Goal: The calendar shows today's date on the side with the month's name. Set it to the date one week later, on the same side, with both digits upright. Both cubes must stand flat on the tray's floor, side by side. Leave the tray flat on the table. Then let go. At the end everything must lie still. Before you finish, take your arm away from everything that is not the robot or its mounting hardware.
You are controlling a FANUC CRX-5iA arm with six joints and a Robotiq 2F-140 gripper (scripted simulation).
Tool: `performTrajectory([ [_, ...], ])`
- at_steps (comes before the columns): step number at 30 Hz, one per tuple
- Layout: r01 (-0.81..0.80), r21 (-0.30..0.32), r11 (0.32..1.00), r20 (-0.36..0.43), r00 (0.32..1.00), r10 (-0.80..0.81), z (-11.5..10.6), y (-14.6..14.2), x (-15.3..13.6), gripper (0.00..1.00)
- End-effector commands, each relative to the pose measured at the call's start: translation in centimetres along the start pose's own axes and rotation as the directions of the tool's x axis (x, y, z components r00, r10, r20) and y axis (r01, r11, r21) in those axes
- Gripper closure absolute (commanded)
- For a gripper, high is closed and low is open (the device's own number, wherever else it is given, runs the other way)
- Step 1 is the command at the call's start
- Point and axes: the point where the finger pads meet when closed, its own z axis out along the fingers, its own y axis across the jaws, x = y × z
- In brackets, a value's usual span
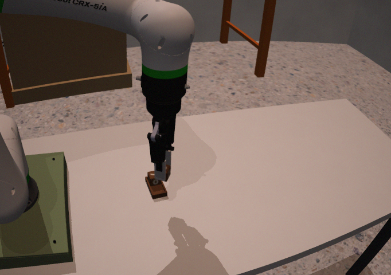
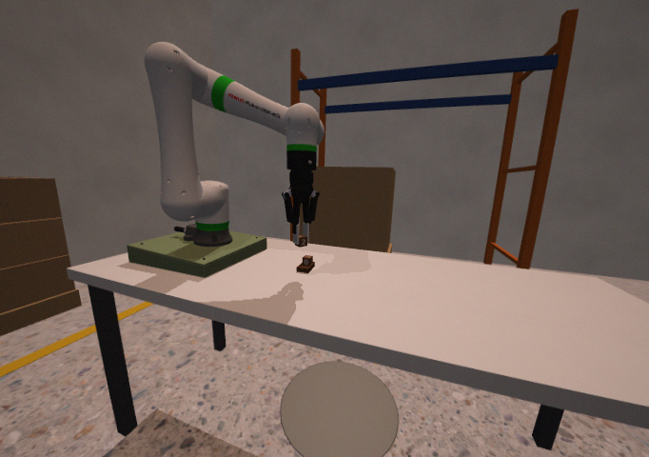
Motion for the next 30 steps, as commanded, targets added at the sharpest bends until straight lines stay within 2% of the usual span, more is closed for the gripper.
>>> performTrajectory([
  [1,-0.173,-0.007,0.985,-0.009,0.985,0.173,0.0,0.3,0.2,0.83],
  [4,-0.268,-0.006,0.963,-0.01,0.963,0.268,0.0,0.4,0.3,0.83],
  [7,-0.296,-0.006,0.955,-0.01,0.955,0.296,0.0,0.5,0.4,0.83],
  [8,-0.386,-0.005,0.922,-0.01,0.922,0.386,0.0,0.6,0.5,0.83],
  [13,-0.499,-0.003,0.866,-0.011,0.866,0.499,0.1,0.8,0.6,0.83],
  [21,-0.726,0.0,0.688,-0.011,0.688,0.726,0.1,1.3,1.0,0.83],
  [23,-0.726,0.0,0.688,-0.011,0.688,0.726,0.1,1.3,1.0,0.83],
  [24,-0.749,0.0,0.662,-0.011,0.662,0.749,0.1,1.3,1.0,0.83],
  [25,-0.806,0.001,0.592,-0.011,0.592,0.806,0.1,1.5,1.1,0.83],
  [29,-0.869,0.003,0.495,-0.011,0.495,0.869,0.2,1.7,1.3,0.83],
  [30,-0.87,0.003,0.493,-0.011,0.493,0.87,0.2,1.7,1.3,0.83],
])
